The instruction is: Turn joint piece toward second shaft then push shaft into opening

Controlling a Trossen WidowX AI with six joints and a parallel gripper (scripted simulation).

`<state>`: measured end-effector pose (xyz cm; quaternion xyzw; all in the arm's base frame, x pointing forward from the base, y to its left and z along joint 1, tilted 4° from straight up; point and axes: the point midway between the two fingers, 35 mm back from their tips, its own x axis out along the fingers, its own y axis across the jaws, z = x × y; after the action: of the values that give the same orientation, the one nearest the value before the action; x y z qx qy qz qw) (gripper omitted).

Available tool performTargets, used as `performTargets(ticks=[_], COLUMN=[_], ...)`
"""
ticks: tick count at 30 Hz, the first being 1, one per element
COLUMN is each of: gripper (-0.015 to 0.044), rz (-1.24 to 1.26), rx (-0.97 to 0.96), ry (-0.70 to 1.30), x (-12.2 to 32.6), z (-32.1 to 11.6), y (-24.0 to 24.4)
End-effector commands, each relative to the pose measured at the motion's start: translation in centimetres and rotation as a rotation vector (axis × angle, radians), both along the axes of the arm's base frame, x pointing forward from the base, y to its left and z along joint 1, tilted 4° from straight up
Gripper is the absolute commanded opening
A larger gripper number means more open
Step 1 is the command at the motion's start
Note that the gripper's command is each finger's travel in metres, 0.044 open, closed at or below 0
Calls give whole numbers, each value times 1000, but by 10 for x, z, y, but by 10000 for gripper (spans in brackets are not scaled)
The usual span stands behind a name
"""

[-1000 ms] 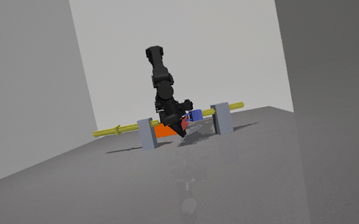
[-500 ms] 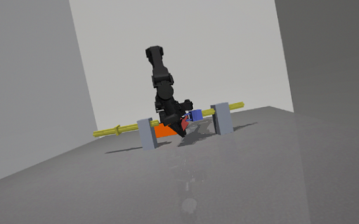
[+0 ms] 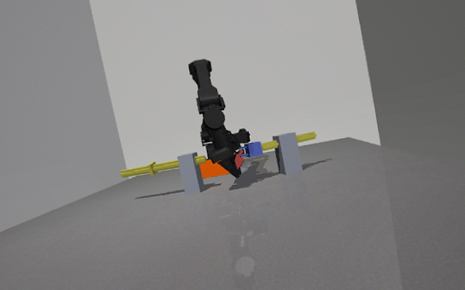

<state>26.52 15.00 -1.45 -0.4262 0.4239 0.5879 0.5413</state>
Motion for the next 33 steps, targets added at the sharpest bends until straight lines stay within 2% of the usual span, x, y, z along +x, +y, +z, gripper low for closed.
performTargets(ticks=[1,14,16,21,27,33], gripper=[182,182,147,147,0,0], rz=[-4,-4,0,0,0,1], rx=[1,1,0,0,0,-9], ry=[1,1,0,0,0,0], x=[0,0,0,0,0,0], z=[0,0,0,0,0,0], y=[0,0,0,0,0,0])
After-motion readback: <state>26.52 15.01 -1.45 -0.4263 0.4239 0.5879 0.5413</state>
